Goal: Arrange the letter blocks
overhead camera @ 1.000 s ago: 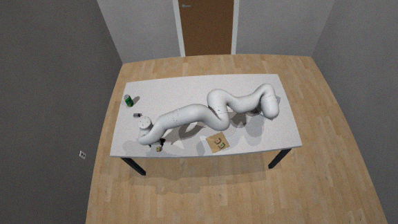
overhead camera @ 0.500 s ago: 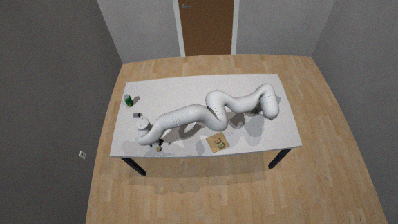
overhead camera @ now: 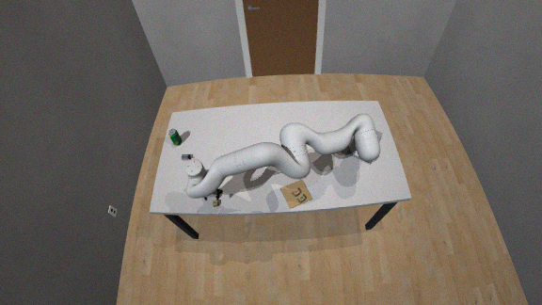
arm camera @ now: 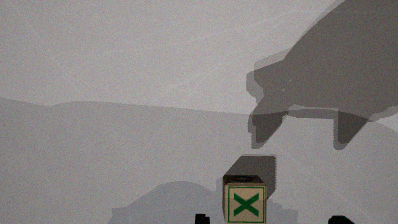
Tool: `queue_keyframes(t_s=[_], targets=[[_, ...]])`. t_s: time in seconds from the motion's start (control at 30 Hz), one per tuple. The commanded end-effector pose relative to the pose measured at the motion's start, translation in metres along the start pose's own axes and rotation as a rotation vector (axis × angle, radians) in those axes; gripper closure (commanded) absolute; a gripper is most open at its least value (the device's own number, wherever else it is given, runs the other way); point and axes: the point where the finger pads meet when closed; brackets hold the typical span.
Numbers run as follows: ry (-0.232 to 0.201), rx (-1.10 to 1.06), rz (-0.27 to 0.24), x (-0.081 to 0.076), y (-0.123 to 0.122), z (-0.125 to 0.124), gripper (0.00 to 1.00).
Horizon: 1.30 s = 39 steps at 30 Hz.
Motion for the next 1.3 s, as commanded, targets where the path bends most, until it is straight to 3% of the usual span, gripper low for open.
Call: queue_keyframes(t_s=[0.0, 0.47, 1.27], targets=[[0.002, -0.001, 0.000, -0.001, 0.000, -0.001, 0.31], [0.002, -0.001, 0.000, 0.007, 0.000, -0.001, 0.31], [0.002, -0.001, 0.000, 0.039, 0.000, -0.002, 0.31]])
Point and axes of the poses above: the point where the finger pads meet when closed, its own x axis out along the fingers, its own z axis across the jaws, y = z × x, and after that the axes turned 11 degrees about -x, right-handed
